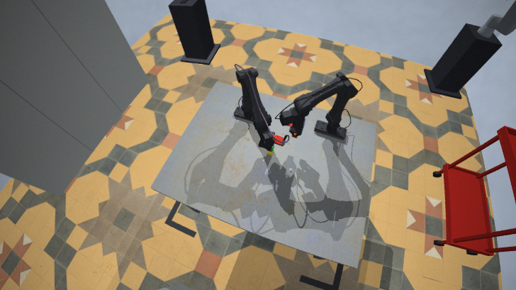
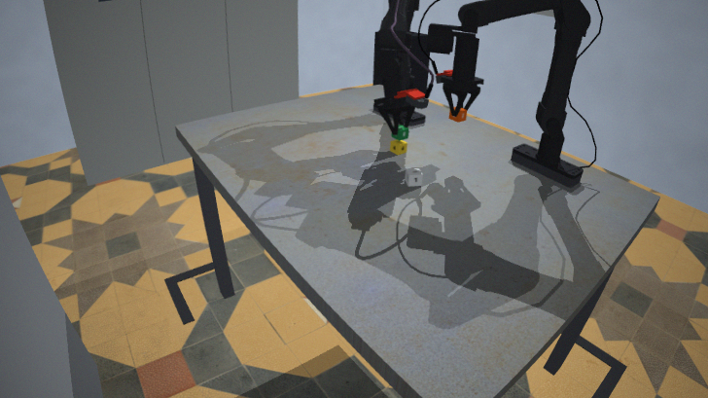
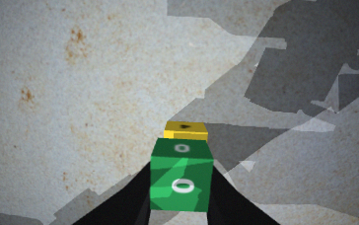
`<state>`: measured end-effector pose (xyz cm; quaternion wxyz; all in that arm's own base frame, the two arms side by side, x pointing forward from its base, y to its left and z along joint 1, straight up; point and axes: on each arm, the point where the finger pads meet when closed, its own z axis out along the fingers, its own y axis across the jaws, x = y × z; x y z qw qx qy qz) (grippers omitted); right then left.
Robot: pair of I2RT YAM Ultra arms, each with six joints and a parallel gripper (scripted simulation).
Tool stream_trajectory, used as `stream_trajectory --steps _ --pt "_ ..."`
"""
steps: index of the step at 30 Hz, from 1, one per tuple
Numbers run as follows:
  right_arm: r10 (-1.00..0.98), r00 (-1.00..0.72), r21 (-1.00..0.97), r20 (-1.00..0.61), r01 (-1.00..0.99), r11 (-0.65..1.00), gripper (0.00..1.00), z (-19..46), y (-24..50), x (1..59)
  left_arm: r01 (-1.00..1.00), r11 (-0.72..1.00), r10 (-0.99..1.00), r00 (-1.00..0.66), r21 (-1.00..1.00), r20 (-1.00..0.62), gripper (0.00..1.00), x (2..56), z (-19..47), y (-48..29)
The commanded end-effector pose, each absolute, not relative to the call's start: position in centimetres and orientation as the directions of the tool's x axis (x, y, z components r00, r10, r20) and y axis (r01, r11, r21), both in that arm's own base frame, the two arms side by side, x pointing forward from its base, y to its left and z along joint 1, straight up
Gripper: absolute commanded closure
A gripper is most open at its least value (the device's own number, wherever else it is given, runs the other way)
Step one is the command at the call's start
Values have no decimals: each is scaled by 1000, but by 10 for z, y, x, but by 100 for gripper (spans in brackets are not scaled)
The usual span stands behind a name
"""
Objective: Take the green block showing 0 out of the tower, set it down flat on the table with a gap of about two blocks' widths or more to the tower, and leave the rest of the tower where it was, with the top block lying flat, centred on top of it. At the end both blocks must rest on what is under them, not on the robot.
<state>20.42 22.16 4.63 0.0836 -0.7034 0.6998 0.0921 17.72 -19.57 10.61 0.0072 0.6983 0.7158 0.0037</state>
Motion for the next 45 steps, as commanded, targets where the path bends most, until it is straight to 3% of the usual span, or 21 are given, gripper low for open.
stream_trajectory --steps 1,25,45 --pt "-963 16 -13 -271 -1000 -13 73 72 227 206 999 25 1000 -24 26 -16 73 176 110 -196" --pt "-965 12 7 -261 -1000 -15 73 50 133 121 999 25 1000 -24 26 -16 73 176 110 -196" --pt "-964 5 2 -267 -1000 -6 73 30 133 120 999 25 1000 -24 26 -16 73 176 110 -196"
